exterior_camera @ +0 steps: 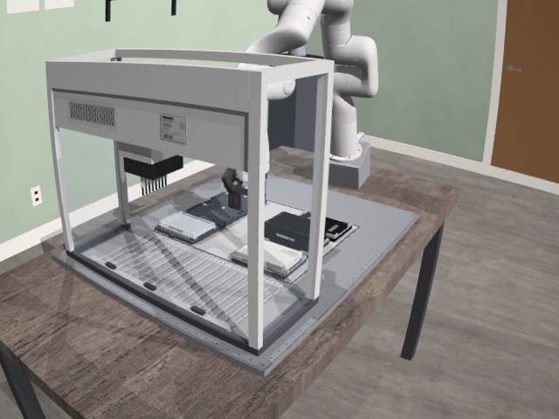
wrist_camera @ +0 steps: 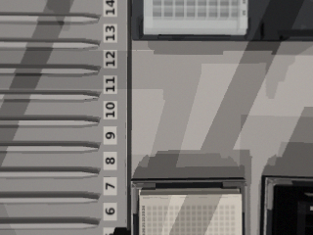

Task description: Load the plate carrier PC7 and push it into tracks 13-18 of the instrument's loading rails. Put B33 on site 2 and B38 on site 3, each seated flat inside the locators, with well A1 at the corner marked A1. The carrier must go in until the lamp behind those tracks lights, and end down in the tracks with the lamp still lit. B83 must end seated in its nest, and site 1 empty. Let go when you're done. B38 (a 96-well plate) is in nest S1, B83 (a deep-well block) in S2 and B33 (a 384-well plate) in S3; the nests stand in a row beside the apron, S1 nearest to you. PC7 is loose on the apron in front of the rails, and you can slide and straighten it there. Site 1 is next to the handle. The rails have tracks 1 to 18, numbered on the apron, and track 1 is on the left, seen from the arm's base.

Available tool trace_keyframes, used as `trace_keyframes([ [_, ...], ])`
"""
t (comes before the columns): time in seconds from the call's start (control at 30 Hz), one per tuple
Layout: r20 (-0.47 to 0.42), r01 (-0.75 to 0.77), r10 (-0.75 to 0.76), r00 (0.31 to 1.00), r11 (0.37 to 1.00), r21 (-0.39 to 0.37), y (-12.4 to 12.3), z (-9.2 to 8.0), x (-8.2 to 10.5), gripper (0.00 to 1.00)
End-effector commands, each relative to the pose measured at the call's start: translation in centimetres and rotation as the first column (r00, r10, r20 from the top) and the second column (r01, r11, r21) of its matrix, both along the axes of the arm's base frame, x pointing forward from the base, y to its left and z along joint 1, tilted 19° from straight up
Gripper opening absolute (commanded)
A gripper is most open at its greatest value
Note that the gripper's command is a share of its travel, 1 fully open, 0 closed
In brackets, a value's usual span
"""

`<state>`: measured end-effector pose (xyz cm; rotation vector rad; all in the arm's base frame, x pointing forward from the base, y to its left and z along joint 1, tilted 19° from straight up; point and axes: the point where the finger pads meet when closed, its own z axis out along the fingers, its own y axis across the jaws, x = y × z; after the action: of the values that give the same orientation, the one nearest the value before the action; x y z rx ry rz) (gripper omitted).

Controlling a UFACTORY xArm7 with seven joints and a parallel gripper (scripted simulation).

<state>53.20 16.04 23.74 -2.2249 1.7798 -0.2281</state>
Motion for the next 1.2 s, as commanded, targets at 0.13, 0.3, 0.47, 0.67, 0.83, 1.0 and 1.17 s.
trace_keyframes([
  [0.13, 0.006, 0.003, -0.003, 1.000, 1.000, 0.001, 2.9, 0.5, -0.4, 1.00],
  [0.3, 0.006, 0.003, -0.003, 1.000, 1.000, 0.001, 5.3, 0.6, -1.0, 1.00],
  [0.47, 0.006, 0.003, -0.003, 1.000, 1.000, 0.001, 6.1, 0.7, -1.1, 1.00],
  [0.67, 0.006, 0.003, -0.003, 1.000, 1.000, 0.001, 6.1, 0.7, -1.1, 1.00],
  [0.83, 0.006, 0.003, -0.003, 1.000, 1.000, 0.001, 6.1, 0.7, -1.1, 1.00],
  [1.0, 0.006, 0.003, -0.003, 1.000, 1.000, 0.001, 6.2, -0.1, -0.9, 1.00],
  [1.17, 0.006, 0.003, -0.003, 1.000, 1.000, 0.001, 6.3, -0.6, -0.7, 1.00],
])
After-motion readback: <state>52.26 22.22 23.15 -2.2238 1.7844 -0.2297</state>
